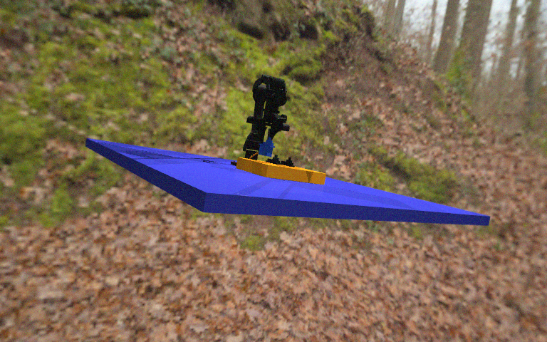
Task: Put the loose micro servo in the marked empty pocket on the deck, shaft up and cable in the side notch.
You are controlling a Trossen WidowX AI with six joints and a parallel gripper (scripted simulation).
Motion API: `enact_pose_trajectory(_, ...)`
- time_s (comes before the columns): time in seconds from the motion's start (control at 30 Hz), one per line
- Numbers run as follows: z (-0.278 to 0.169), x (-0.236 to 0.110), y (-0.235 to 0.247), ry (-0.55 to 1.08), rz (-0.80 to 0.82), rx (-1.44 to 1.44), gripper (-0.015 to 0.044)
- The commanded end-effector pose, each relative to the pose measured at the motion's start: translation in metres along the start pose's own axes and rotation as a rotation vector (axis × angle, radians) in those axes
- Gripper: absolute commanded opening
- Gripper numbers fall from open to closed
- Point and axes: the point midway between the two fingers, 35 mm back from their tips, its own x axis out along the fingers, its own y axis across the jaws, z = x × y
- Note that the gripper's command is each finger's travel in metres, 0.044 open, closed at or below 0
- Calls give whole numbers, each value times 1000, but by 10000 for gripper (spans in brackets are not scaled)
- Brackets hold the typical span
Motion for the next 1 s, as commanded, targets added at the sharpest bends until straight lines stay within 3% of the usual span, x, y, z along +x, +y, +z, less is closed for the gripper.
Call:
enact_pose_trajectory(0.0,-23,0,1,-2,4,-2,0)
enact_pose_trajectory(0.97,-40,20,1,0,3,-2,0)
